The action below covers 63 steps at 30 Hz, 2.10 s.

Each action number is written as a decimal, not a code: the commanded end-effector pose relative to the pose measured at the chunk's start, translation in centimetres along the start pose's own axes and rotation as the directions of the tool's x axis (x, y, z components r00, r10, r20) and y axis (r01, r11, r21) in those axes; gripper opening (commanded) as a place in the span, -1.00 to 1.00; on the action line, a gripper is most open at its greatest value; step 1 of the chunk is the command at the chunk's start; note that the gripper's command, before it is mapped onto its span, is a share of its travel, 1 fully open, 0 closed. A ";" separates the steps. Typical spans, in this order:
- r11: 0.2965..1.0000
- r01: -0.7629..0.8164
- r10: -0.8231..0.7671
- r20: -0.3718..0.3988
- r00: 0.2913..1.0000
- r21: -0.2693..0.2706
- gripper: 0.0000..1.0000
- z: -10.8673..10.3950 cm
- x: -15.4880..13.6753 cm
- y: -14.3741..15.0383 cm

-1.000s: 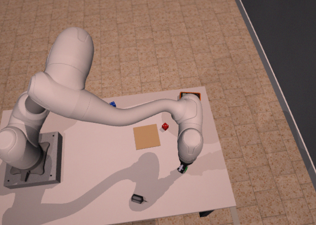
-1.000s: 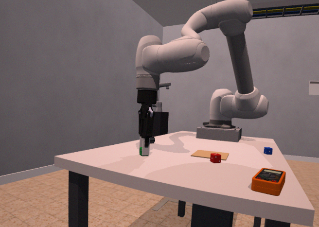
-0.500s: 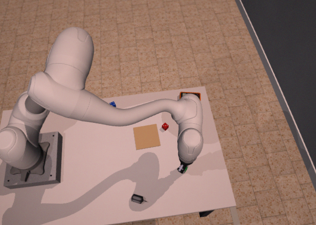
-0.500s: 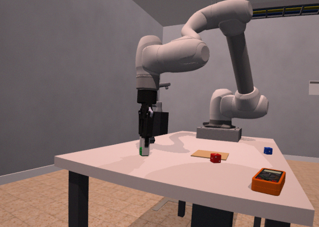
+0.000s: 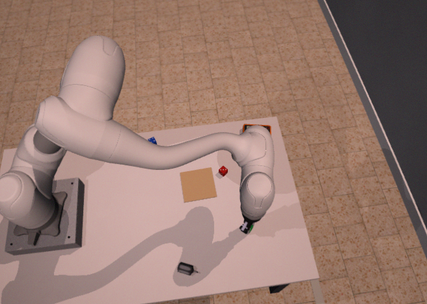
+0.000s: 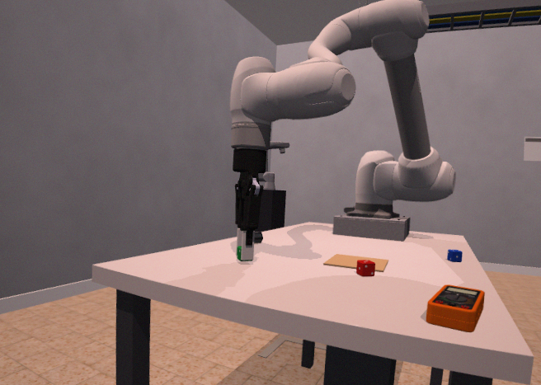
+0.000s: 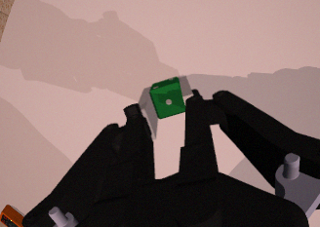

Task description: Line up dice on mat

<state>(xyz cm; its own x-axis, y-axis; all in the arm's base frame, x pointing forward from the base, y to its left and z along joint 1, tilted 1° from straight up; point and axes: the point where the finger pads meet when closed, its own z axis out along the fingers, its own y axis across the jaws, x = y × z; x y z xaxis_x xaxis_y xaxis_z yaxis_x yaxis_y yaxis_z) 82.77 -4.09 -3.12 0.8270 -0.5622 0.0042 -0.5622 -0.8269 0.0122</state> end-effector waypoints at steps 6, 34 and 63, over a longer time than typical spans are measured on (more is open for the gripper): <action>1.000 -0.001 0.001 -0.004 1.000 0.001 -0.51 -5.7 0.4 0.2; 0.976 -0.216 0.216 -0.006 0.976 0.001 -0.51 -9.7 -9.3 -2.0; 0.747 -0.664 0.664 -0.004 0.747 0.004 -0.51 -9.4 -31.4 -1.0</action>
<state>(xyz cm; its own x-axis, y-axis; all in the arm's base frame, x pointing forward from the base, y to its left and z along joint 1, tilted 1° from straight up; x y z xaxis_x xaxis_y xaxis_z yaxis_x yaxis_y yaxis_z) 57.57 14.18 5.98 0.2465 -0.9691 0.0100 -0.9691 -0.2464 0.0119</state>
